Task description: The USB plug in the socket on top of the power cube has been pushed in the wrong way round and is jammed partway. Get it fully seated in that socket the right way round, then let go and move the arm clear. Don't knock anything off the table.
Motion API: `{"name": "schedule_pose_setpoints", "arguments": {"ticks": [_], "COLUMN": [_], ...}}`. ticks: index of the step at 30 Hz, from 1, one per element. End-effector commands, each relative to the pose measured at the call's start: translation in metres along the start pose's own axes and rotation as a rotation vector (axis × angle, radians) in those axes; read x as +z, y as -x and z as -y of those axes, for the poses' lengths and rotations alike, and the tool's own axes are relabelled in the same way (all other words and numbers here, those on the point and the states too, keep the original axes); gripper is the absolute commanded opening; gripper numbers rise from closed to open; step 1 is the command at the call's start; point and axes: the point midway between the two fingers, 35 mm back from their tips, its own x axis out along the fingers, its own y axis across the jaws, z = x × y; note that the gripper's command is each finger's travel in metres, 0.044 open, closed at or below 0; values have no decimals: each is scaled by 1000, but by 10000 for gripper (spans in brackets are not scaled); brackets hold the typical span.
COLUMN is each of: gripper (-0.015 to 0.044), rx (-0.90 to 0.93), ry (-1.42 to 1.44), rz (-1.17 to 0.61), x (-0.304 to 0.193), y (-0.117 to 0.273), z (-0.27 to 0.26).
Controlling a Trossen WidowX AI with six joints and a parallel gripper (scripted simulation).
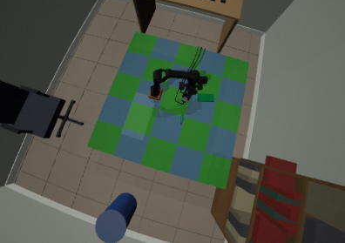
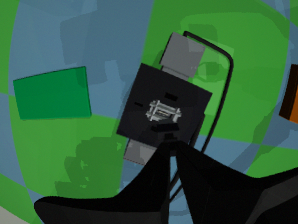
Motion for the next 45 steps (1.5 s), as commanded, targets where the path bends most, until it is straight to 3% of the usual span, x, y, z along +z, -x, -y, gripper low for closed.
{"name": "schedule_pose_setpoints", "arguments": {"ticks": [1, 45], "gripper": [0, 0], "rx": [1, 2], "ry": [96, 1248], "rz": [-1, 0], "x": [0, 0], "y": [0, 0], "z": [0, 0]}}
